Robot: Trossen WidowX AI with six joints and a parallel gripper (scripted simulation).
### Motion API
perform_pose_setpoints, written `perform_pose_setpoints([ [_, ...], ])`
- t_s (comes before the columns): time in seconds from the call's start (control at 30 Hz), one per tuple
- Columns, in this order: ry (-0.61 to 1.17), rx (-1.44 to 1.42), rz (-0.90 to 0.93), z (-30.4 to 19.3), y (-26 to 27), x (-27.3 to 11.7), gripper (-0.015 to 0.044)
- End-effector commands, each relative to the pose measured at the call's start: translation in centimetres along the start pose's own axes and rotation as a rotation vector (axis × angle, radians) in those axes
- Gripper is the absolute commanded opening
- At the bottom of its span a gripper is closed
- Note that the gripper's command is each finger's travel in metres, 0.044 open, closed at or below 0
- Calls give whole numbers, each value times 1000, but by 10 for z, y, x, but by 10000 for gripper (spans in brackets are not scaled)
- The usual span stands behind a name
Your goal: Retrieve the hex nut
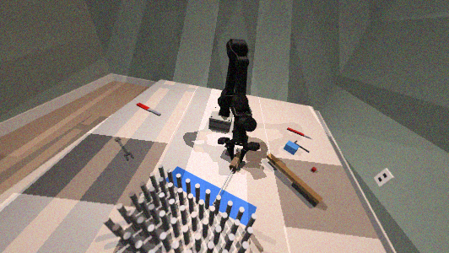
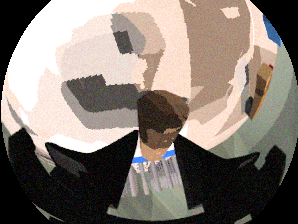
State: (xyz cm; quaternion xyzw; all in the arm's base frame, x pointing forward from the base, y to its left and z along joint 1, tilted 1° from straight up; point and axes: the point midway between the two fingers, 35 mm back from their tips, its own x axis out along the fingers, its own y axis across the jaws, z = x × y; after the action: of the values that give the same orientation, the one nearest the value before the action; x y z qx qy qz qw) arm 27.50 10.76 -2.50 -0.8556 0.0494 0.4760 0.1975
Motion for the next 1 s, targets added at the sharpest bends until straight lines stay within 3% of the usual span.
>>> perform_pose_setpoints([
  [0.0,7,5,-1,-3,-1,-2,0],
  [0.97,7,3,-3,-13,-7,-14,0],
])
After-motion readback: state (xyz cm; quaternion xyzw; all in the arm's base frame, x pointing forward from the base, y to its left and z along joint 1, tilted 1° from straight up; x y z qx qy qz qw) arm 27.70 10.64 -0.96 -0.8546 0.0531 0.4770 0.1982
